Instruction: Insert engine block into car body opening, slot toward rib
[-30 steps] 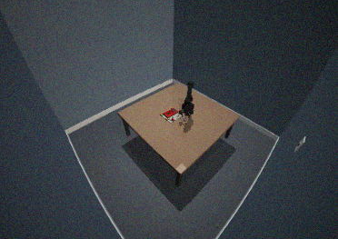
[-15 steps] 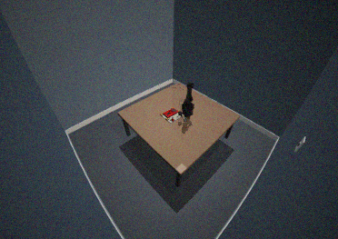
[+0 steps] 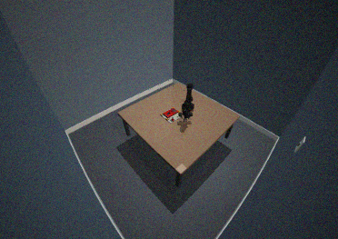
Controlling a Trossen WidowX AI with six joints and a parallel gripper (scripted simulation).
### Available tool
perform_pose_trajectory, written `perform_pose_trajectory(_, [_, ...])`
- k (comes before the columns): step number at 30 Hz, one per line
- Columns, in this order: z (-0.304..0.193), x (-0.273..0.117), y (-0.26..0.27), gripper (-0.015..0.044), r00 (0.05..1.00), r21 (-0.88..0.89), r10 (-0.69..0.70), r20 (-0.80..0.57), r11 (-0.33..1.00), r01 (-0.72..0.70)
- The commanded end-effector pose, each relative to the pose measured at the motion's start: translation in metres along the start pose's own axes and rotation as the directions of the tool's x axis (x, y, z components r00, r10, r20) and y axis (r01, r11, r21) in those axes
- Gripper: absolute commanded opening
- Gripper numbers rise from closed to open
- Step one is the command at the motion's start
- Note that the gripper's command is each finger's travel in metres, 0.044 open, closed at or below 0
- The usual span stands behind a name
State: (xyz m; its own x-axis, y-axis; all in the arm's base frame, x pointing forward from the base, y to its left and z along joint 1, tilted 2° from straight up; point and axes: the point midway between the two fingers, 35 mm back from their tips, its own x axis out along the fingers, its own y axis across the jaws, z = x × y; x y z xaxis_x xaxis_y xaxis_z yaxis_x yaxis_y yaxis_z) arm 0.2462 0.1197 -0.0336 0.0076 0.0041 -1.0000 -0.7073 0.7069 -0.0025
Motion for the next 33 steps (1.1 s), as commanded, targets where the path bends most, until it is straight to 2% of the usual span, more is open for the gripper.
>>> perform_pose_trajectory(1, [-0.002, 0.003, 0.001, 0.0335, 1.000, -0.004, 0.005, -0.007, 1.000, -0.005])
perform_pose_trajectory(8, [-0.002, 0.003, 0.001, 0.0151, 1.000, -0.004, 0.005, -0.007, 1.000, -0.005])
perform_pose_trajectory(15, [-0.002, 0.003, 0.001, 0.0105, 1.000, -0.004, 0.005, -0.007, 1.000, -0.005])
perform_pose_trajectory(19, [0.000, 0.002, 0.000, 0.0000, 1.000, 0.015, 0.002, 0.004, 1.000, -0.002])
perform_pose_trajectory(33, [0.008, -0.032, -0.002, 0.0000, 1.000, 0.031, 0.000, 0.015, 1.000, 0.000])
